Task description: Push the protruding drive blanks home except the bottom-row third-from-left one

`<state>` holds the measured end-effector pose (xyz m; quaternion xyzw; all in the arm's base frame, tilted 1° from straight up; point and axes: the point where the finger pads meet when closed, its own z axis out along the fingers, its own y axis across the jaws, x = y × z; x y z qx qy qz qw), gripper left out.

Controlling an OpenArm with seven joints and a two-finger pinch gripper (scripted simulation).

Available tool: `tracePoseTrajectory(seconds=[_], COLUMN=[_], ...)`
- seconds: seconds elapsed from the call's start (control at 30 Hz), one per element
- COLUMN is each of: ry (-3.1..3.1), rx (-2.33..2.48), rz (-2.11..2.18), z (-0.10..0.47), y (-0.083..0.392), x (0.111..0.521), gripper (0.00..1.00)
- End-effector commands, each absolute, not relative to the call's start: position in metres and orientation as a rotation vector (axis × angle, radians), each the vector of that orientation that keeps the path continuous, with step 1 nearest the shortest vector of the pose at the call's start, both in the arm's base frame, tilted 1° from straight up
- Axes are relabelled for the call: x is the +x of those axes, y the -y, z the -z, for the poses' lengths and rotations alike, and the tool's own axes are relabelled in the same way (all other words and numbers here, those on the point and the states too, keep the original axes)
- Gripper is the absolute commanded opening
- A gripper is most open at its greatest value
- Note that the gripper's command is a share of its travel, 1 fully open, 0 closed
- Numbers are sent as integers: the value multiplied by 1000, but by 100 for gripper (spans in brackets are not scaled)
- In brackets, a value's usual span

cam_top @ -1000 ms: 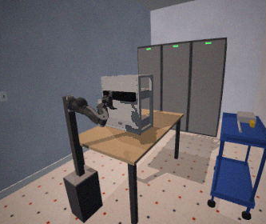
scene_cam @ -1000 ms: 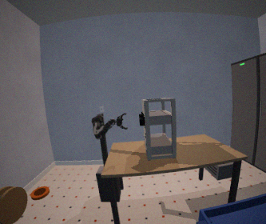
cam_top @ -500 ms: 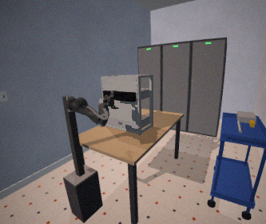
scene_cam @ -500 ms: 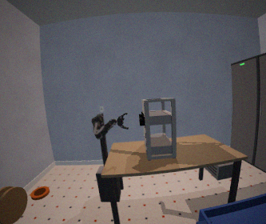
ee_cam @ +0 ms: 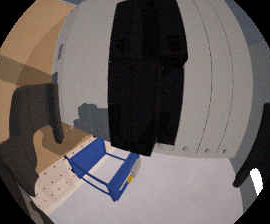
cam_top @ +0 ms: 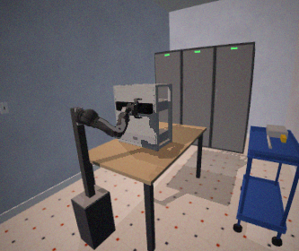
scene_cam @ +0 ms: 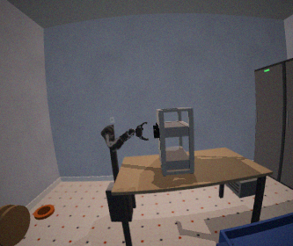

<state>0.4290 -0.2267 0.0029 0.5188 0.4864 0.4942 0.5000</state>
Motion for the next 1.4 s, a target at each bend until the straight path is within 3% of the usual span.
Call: tracePoseTrajectory(seconds=[0.0,1.37], ry=[-1197,-1197], rx=[1232,1230], rz=[-1206,-1207], z=[-4,-5], y=[224,226], x=[432,436], gripper=[100,100])
